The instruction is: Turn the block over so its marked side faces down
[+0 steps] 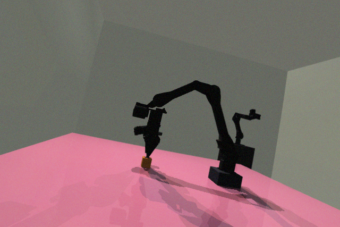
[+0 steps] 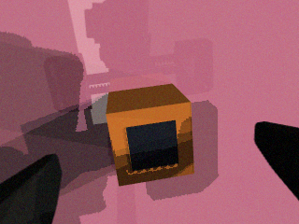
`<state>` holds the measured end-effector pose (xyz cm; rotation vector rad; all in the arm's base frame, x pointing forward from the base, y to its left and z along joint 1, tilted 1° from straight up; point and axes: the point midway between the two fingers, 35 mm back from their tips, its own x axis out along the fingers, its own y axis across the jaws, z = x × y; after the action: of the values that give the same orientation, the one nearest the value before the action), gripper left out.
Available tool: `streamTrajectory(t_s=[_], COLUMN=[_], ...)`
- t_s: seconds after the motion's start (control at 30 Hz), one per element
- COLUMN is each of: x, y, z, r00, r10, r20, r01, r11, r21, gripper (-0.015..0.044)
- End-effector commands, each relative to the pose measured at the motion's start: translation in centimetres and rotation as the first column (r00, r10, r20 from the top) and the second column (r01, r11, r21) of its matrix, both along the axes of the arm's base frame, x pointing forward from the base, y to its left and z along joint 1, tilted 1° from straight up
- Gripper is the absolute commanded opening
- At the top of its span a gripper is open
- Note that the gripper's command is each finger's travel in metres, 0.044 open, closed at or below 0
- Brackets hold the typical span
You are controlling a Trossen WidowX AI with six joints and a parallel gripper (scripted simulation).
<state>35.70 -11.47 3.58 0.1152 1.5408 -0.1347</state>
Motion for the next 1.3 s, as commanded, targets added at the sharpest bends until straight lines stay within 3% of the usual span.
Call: streamTrajectory(t_s=[0.0, 0.4, 0.73, 1.27], x=[-0.2, -0.3, -0.3, -0.3], y=[0.1, 0.2, 0.2, 0.2], z=[-1.0, -2.7, -2.7, -2.7], r00=[1.000, 1.000, 1.000, 1.000], r10=[-0.003, -0.003, -0.003, -0.003], r20=[-0.009, -0.009, -0.009, -0.009], r01=[0.003, 0.003, 0.003, 0.003], r11=[1.000, 1.000, 1.000, 1.000], r21=[0.007, 0.007, 0.007, 0.007], gripper=[0.0440, 0.0440, 0.0177, 0.0071])
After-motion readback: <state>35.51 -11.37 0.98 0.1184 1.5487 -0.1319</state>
